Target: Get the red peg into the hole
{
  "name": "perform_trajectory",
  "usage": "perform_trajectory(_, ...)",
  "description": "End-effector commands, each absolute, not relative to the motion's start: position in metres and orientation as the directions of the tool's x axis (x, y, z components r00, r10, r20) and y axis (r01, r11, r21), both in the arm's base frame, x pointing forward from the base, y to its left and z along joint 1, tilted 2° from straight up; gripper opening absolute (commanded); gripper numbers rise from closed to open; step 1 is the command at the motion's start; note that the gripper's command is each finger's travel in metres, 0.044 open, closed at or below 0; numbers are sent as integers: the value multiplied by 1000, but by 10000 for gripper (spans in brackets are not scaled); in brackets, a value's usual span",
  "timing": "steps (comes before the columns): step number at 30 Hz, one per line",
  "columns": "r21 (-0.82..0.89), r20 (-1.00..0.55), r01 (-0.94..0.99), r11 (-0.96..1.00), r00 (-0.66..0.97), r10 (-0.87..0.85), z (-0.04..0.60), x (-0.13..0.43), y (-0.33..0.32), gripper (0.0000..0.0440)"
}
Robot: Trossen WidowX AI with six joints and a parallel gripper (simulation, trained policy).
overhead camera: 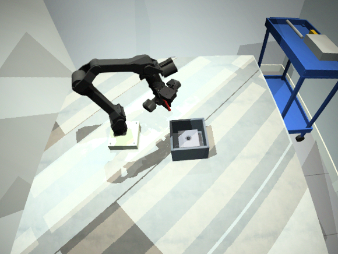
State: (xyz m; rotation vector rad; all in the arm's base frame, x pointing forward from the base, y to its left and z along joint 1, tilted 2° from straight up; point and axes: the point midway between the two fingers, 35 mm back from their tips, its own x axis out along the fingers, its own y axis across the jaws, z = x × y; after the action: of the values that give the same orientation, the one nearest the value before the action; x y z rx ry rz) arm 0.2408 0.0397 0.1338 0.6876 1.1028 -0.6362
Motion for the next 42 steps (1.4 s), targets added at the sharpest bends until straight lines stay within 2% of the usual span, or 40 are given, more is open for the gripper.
perform_trajectory(1, 180, -932, 765, 618, 334, -143, 141, 251, 25, 0)
perform_trajectory(24, 202, -909, 842, 501, 352, -224, 134, 294, -48, 1)
perform_trajectory(42, 194, -927, 877, 440, 311, -211, 107, 317, -83, 9)
